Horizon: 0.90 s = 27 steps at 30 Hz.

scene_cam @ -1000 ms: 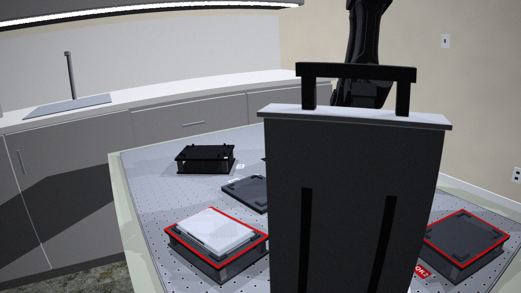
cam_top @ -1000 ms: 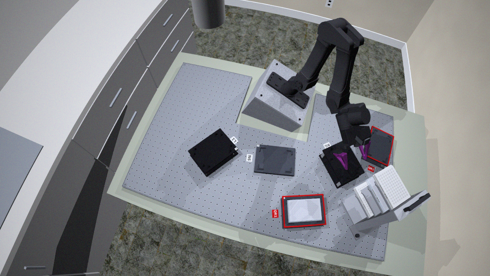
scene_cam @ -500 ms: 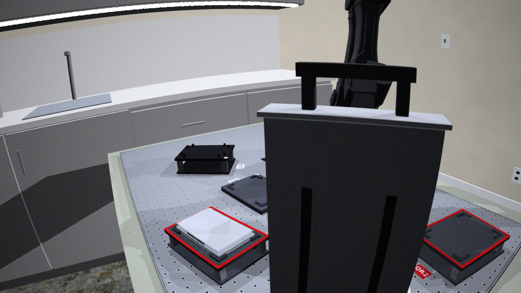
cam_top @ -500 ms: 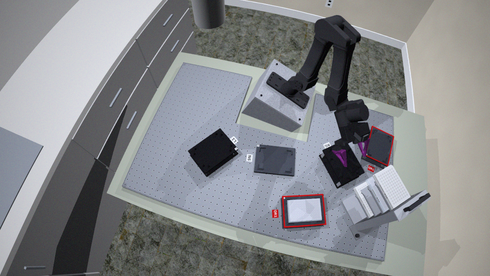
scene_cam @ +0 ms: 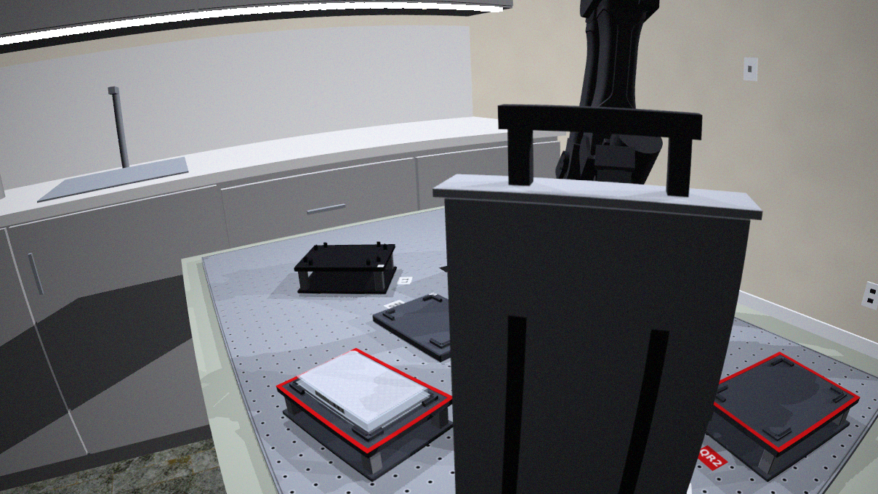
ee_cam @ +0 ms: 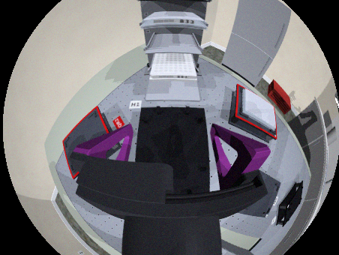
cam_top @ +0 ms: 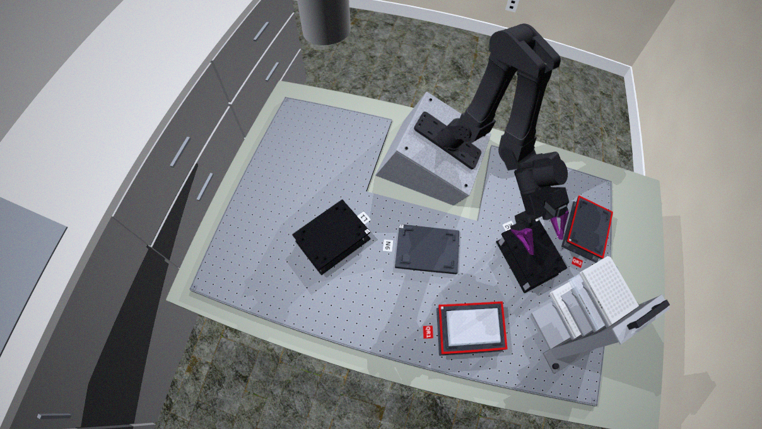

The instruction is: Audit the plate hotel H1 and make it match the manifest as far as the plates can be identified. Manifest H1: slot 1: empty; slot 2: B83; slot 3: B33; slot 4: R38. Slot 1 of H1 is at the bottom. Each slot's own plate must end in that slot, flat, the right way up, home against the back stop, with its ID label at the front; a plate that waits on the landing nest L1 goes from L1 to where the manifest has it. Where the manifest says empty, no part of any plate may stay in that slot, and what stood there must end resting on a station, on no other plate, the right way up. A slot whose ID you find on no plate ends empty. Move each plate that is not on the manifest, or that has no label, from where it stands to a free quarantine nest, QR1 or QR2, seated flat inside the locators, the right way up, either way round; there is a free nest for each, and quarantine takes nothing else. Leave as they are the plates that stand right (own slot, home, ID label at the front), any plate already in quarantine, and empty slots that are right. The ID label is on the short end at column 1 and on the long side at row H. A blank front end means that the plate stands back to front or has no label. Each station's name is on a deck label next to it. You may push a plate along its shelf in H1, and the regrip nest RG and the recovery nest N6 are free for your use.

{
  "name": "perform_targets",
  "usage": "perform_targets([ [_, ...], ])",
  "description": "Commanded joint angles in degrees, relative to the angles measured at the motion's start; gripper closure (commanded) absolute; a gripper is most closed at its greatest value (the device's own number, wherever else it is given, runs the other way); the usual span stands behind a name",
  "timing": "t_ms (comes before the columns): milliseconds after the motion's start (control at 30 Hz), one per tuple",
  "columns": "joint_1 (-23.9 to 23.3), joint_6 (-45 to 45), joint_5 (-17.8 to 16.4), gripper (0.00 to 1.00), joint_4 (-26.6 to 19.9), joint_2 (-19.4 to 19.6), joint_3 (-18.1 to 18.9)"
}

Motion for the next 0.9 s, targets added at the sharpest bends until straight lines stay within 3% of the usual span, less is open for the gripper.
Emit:
perform_targets([
  [0,0.7,0.7,1.5,0.0,3.5,1.2,-1.6],
  [33,0.8,0.8,1.6,0.0,4.0,1.4,-1.9],
  [100,-0.5,0.7,1.5,0.0,4.6,2.3,0.9],
  [567,-1.6,-0.1,-0.2,0.0,7.1,8.2,4.5],
  [867,-1.3,-0.1,0.2,0.0,7.2,8.1,4.6],
])
